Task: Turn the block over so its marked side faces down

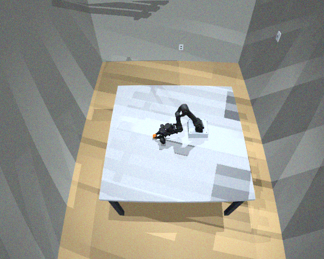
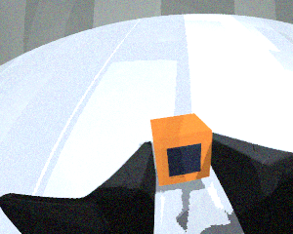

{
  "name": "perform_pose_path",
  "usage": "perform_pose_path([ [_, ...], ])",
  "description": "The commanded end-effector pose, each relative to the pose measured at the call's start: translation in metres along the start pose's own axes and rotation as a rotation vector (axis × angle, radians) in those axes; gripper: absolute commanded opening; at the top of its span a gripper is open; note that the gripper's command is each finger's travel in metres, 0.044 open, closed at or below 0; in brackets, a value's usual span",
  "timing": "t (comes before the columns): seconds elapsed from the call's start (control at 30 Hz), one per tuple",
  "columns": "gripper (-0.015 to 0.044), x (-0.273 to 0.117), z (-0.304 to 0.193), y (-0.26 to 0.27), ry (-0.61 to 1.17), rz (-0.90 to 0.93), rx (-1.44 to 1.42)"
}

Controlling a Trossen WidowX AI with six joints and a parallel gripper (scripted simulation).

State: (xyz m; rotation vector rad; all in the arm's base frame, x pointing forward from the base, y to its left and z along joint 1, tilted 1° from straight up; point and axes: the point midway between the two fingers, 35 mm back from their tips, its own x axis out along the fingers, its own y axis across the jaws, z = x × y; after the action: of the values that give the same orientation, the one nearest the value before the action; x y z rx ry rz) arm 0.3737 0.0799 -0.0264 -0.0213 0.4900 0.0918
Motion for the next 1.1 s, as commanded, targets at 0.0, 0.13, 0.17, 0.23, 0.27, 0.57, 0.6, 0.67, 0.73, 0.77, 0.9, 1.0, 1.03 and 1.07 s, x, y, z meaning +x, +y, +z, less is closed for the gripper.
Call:
perform_pose_path([
  [0.0,0.0236,-0.0001,0.0005,-0.0006,-0.003,-0.004,-0.003],
  [0.13,0.0341,-0.0001,0.0005,-0.0006,-0.003,-0.004,-0.003],
  [0.17,0.0368,-0.0001,0.0005,-0.0006,-0.003,-0.004,-0.003],
  [0.23,0.0420,-0.0001,0.0005,-0.0006,-0.003,-0.004,-0.003],
  [0.27,0.0440,-0.0001,0.0005,-0.0006,-0.003,-0.004,-0.003],
  [0.57,0.0440,-0.0001,0.0005,-0.0006,-0.003,-0.004,-0.003],
  [0.6,0.0440,-0.0001,0.0005,-0.0006,-0.003,-0.004,-0.003],
  [0.67,0.0440,-0.0001,0.0005,-0.0006,-0.003,-0.004,-0.003],
  [0.73,0.0440,-0.0001,0.0005,-0.0006,-0.003,-0.004,-0.003],
  [0.77,0.0440,-0.0001,0.0005,-0.0006,-0.003,-0.004,-0.003],
  [0.9,0.0440,-0.0001,0.0005,-0.0006,-0.003,-0.004,-0.003],
  [1.0,0.0440,-0.0001,0.0005,-0.0006,-0.003,-0.004,-0.003],
  [1.03,0.0440,-0.0001,0.0005,-0.0006,-0.003,-0.004,-0.003],
  [1.07,0.0440,-0.0001,0.0005,-0.0006,-0.003,-0.004,-0.003],
])
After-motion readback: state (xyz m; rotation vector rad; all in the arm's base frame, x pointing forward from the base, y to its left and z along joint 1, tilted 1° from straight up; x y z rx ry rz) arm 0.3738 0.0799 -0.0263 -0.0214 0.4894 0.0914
